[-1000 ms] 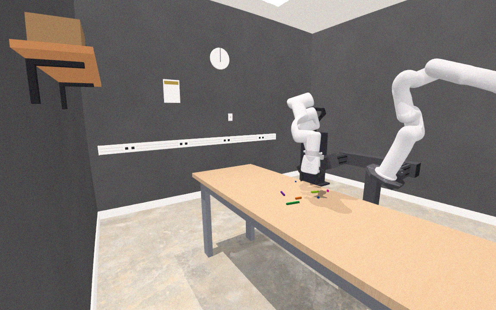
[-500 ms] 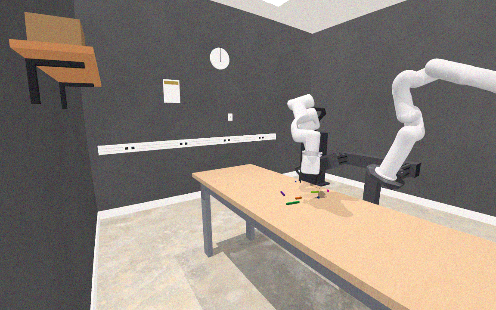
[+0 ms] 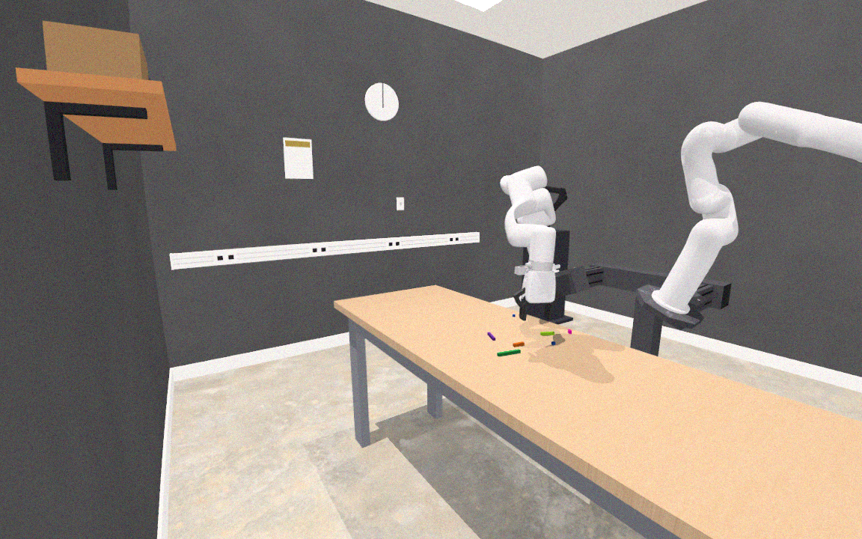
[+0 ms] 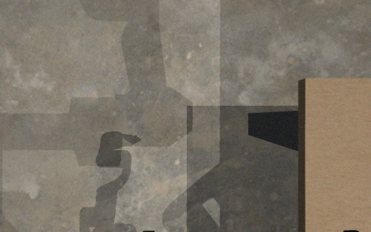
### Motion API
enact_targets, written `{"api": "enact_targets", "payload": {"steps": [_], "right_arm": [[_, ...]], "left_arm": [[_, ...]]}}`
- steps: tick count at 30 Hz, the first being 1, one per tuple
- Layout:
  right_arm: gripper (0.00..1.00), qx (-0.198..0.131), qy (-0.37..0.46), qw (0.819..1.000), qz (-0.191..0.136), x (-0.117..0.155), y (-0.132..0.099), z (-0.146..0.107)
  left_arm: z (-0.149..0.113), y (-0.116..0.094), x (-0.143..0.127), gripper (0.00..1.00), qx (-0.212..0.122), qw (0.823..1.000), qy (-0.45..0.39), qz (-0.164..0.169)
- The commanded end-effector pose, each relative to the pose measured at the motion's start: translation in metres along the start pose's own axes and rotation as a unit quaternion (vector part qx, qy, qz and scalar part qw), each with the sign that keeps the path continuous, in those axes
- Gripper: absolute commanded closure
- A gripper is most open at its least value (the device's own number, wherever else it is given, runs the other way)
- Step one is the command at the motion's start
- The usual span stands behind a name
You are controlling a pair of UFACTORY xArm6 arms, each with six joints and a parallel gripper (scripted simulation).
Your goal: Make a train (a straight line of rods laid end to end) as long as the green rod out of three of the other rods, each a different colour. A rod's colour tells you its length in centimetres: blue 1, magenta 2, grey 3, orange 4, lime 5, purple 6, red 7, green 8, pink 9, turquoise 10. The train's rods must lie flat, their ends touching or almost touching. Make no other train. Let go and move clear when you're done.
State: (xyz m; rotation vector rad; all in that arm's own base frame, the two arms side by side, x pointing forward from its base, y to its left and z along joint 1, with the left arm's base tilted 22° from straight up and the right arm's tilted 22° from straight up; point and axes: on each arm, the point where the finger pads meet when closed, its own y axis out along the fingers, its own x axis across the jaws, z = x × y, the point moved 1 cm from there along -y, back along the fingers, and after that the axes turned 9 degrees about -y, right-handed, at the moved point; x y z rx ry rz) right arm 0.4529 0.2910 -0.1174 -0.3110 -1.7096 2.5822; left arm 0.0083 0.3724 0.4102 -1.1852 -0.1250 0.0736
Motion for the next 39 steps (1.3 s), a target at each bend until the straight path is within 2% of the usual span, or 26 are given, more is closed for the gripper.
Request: {"api": "enact_targets", "payload": {"steps": [1, 7, 13, 15, 18, 30, 32, 39], "right_arm": [[0.0, -0.001, -0.082, 0.997, -0.009, -0.007, -0.004, -0.007], [0.0, -0.003, -0.176, 0.984, -0.01, -0.014, -0.006, -0.013], [0.0, -0.006, -0.271, 0.963, -0.012, -0.02, -0.008, -0.019], [0.0, -0.006, -0.271, 0.963, -0.012, -0.02, -0.008, -0.019], [0.0, -0.009, -0.337, 0.941, -0.013, -0.024, -0.01, -0.023], [0.0, -0.016, -0.49, 0.872, -0.013, -0.033, -0.014, -0.033], [0.0, -0.016, -0.49, 0.872, -0.013, -0.033, -0.014, -0.033], [0.0, -0.018, -0.523, 0.852, -0.013, -0.035, -0.015, -0.036]], "left_arm": [[0.001, -0.002, 0.0, 0.0, 0.002, 1.0, 0.0, 0.0], [0.001, -0.002, 0.0, 0.0, 0.002, 1.0, 0.0, 0.0], [0.001, -0.002, 0.0, 0.0, 0.002, 1.0, 0.0, 0.0], [0.001, -0.002, 0.0, 0.0, 0.002, 1.0, 0.0, 0.0], [0.001, -0.002, 0.0, 0.0, 0.002, 1.0, 0.0, 0.0], [0.001, -0.002, 0.0, 0.0, 0.002, 1.0, 0.0, 0.0], [0.001, -0.002, 0.0, 0.0, 0.002, 1.0, 0.0, 0.0], [0.001, -0.002, 0.0, 0.0, 0.002, 1.0, 0.0, 0.0]]}}
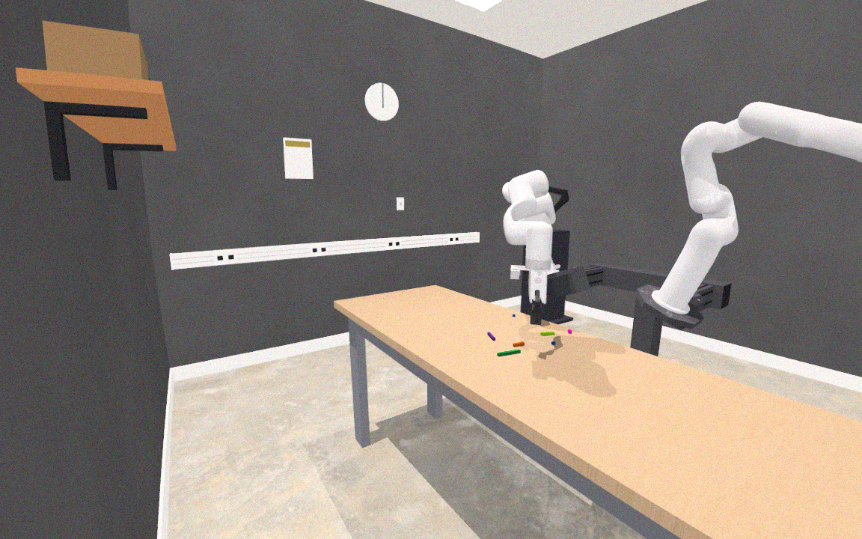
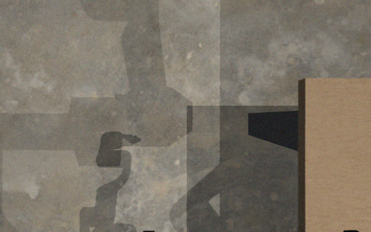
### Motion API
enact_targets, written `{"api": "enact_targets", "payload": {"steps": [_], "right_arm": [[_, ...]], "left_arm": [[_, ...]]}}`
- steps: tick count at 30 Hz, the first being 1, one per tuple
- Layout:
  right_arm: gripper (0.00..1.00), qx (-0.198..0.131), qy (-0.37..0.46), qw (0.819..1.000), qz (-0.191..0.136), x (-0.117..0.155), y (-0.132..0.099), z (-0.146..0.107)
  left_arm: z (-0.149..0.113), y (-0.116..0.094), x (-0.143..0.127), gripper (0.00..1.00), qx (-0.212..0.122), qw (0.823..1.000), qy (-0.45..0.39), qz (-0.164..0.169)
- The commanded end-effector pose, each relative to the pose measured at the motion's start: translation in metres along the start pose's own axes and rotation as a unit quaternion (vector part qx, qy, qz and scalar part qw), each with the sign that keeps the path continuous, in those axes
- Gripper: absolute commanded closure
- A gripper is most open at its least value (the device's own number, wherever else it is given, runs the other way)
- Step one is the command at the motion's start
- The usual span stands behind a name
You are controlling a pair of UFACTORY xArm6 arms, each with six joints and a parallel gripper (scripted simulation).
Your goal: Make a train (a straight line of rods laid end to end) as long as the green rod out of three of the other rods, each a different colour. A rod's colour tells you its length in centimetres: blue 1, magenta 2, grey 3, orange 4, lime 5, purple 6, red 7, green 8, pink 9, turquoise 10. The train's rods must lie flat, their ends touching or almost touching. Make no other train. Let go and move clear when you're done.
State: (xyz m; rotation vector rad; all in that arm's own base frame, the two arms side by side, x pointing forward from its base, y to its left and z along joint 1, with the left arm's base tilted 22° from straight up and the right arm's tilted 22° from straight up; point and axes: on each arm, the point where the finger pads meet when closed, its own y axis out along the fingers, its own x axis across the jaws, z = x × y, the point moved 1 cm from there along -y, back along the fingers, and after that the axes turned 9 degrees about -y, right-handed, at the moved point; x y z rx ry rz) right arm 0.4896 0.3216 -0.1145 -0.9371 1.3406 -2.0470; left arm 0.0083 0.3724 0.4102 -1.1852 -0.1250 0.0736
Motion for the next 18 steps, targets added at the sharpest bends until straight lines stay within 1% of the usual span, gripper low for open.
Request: {"api": "enact_targets", "payload": {"steps": [1, 18], "right_arm": [[0.0, -0.001, -0.017, 1.0, 0.002, -0.0032, -0.0035, 0.001], [0.0, -0.001, -0.021, 1.0, 0.002, -0.0034, -0.0036, 0.0011]], "left_arm": [[0.001, -0.0019, 0.0001, 0.0, 0.002, 1.0, 0.0, 0.0], [0.001, -0.0019, 0.0001, 0.0, 0.002, 1.0, 0.0, 0.0]]}}
